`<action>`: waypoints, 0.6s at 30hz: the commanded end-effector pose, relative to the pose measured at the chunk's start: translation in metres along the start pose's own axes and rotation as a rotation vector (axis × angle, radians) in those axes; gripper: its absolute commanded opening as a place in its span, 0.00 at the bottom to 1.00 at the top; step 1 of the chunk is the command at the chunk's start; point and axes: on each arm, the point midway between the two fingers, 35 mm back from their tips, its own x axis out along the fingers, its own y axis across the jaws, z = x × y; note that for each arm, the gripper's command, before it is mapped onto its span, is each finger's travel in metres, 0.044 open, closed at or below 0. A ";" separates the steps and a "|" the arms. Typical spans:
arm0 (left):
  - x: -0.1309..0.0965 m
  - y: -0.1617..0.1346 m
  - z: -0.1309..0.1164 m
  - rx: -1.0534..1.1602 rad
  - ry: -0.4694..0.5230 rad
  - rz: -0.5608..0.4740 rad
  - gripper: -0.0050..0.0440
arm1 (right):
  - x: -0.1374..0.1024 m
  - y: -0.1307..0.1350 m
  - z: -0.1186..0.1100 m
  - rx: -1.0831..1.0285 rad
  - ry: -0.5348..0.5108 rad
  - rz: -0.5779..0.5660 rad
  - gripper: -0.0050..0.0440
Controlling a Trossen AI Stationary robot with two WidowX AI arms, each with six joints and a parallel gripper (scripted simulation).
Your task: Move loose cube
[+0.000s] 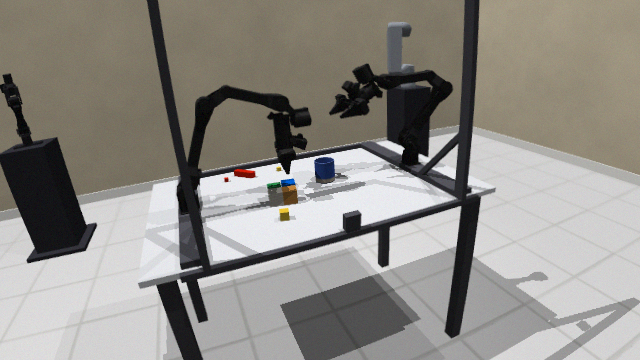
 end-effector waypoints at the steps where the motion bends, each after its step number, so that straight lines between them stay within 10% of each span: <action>1: -0.030 0.005 0.004 0.050 -0.046 0.012 0.62 | -0.004 0.000 0.008 -0.007 -0.024 -0.002 0.92; 5: -0.028 0.011 0.000 0.236 -0.042 0.012 0.46 | -0.004 0.000 0.008 -0.007 -0.024 -0.002 0.92; 18: -0.009 0.031 -0.008 0.751 -0.046 0.025 0.46 | -0.004 0.000 0.008 -0.007 -0.024 -0.002 0.92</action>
